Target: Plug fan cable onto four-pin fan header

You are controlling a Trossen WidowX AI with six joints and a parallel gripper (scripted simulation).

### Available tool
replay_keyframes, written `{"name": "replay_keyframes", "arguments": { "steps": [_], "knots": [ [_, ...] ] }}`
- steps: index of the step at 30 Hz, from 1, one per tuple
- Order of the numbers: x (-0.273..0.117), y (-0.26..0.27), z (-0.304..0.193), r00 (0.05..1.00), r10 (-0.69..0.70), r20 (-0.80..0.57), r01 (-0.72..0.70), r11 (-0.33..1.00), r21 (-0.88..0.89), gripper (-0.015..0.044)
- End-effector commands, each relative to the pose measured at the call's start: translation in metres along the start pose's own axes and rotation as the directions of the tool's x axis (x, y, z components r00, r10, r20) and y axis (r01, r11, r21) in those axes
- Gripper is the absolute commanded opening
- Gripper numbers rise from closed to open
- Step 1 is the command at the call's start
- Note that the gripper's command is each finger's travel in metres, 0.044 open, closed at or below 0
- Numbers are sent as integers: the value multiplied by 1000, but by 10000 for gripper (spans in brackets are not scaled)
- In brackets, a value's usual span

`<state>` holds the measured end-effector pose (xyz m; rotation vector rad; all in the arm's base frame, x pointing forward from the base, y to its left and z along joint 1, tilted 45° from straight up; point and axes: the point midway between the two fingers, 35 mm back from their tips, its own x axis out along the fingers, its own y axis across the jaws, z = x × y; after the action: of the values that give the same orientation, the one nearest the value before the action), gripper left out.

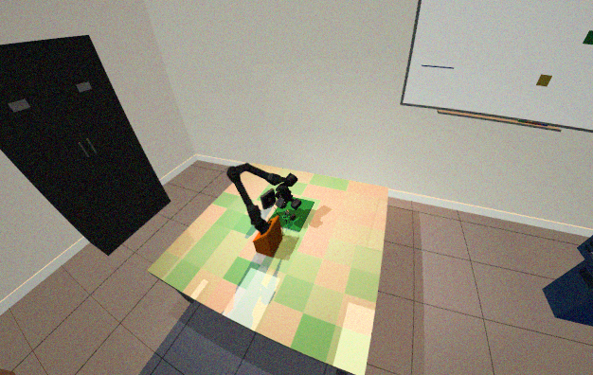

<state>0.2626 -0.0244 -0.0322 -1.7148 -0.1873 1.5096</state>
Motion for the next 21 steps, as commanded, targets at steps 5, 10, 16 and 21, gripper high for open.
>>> {"name": "replay_keyframes", "arguments": {
  "steps": [5,10,16,21],
  "knots": [
    [51,0,14,1000,-9,7,9,1000,-4,440],
    [60,-1,18,1000,-11,8,11,1000,-4,440],
    [67,-1,19,1000,-10,8,10,1000,-4,440],
    [75,-1,21,1000,-10,8,10,1000,-4,440]
  ]
}}
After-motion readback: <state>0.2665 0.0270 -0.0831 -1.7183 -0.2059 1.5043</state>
